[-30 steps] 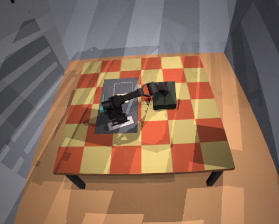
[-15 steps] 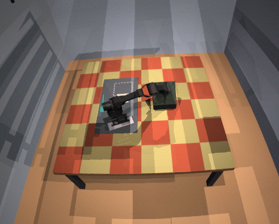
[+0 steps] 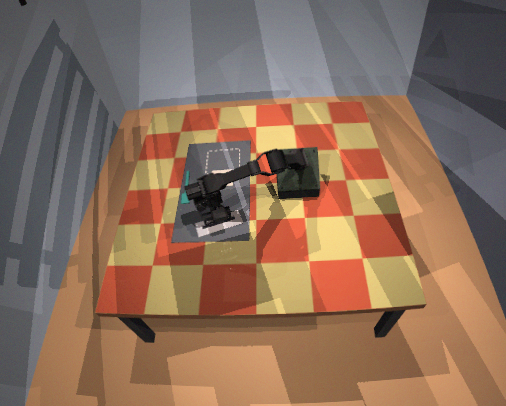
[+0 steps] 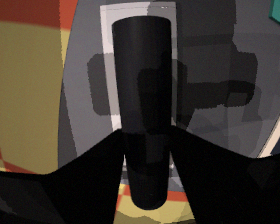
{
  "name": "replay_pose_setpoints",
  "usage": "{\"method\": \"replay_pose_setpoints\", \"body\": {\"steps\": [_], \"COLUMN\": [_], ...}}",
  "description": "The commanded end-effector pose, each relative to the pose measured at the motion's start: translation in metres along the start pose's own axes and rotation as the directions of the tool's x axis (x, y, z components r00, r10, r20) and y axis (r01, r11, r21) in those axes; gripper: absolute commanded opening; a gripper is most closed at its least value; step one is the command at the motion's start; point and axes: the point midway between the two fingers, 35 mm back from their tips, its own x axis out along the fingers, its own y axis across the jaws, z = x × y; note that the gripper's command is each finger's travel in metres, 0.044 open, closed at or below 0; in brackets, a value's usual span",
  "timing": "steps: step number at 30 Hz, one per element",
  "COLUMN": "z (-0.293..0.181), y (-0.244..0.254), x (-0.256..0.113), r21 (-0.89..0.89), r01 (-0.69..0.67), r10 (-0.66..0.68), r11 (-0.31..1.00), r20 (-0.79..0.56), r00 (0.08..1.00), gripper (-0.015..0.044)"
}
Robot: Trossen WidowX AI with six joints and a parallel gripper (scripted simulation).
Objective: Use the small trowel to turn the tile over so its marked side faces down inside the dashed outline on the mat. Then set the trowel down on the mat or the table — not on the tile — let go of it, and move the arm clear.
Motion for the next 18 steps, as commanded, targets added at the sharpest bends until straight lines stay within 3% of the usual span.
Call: {"method": "replay_pose_setpoints", "body": {"steps": [1, 18], "z": [-0.0019, -0.0019], "y": [0.0044, 0.0044], "x": [0.0033, 0.0033], "r21": [-0.004, 0.439], "r01": [-0.010, -0.005], "r10": [0.010, 0.010], "r11": [1.000, 0.898], "r20": [-0.009, -0.009], "r00": [1.000, 1.000], "gripper": [0.0130, 0.0130]}}
